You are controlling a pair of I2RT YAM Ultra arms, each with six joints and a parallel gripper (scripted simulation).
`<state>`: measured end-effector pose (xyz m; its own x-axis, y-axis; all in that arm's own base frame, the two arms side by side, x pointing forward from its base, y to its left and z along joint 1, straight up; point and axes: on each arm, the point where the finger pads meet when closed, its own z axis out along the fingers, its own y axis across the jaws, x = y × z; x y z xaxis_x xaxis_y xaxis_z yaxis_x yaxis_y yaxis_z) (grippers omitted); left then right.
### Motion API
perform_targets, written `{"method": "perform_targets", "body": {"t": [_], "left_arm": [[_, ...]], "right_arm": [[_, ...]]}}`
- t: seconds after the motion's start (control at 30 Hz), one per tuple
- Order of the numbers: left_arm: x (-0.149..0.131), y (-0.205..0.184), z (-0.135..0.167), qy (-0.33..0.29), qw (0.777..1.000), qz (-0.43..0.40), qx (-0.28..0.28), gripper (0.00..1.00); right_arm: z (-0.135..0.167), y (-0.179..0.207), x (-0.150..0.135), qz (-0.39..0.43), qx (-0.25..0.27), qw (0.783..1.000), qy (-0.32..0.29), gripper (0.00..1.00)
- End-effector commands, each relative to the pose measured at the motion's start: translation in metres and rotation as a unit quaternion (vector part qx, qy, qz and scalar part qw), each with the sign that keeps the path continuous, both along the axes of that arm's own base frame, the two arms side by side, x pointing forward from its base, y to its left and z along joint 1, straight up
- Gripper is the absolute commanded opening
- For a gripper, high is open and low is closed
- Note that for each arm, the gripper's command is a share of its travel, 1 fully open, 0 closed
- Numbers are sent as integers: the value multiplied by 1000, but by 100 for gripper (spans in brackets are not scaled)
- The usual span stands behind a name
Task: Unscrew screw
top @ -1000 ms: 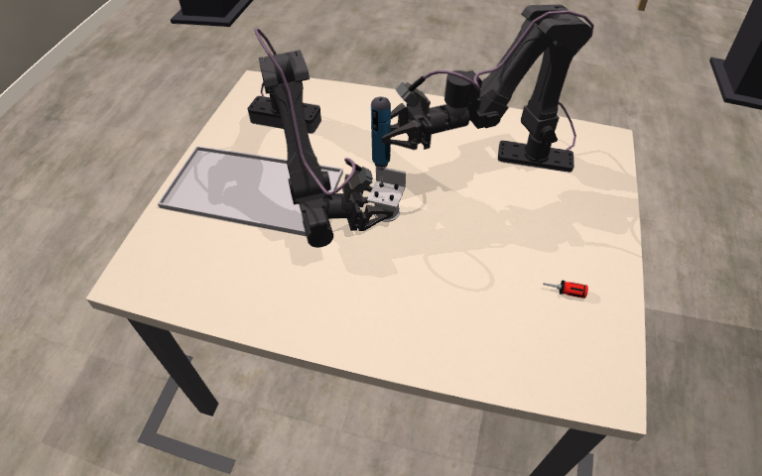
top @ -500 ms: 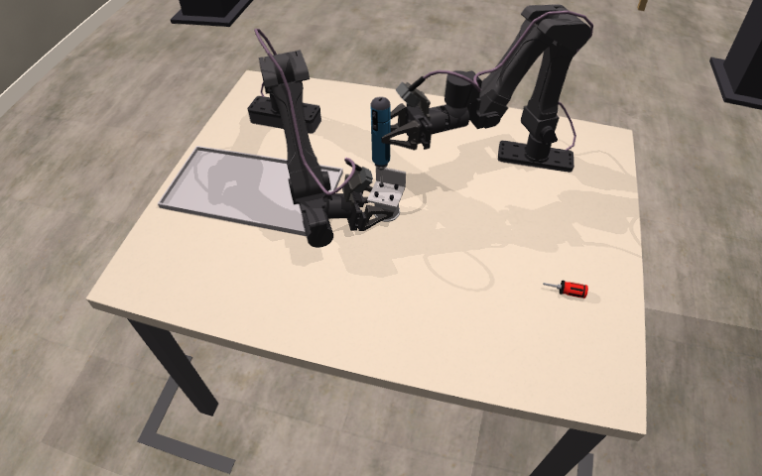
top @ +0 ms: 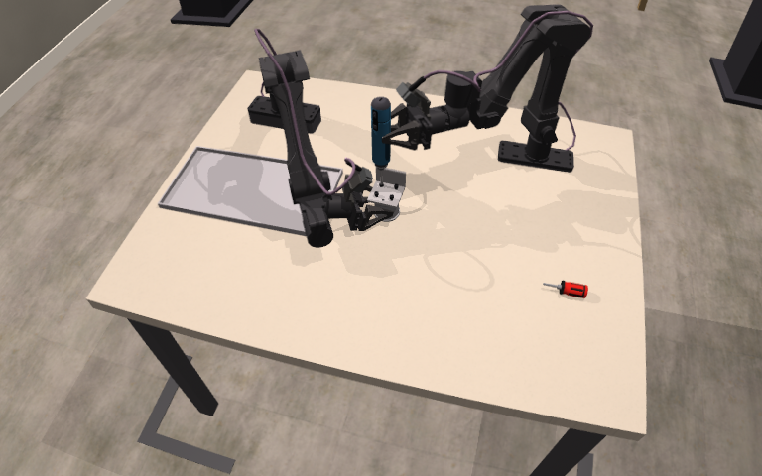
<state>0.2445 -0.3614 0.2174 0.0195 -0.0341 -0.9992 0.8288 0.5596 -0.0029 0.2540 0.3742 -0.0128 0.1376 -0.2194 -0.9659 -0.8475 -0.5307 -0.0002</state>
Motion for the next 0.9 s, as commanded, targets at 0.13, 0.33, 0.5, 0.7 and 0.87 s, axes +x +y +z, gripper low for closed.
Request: {"method": "perform_targets", "body": {"t": [0.13, 0.33, 0.5, 0.7, 0.87], "left_arm": [[-1, -1, 23, -20, 999, -1, -36, 42], [-2, 0, 19, -17, 999, -1, -33, 42], [-2, 1, 20, -18, 999, -1, -34, 42], [-2, 1, 17, -16, 999, -1, -31, 42], [-1, -1, 21, -19, 999, -1, -35, 42]], "right_arm": [[11, 7, 2, 7, 19, 1000, -2, 59], [11, 7, 2, 7, 19, 1000, -2, 59], [11, 7, 2, 7, 19, 1000, -2, 59], [11, 7, 2, 7, 19, 1000, -2, 59], [11, 7, 2, 7, 19, 1000, -2, 59]]}}
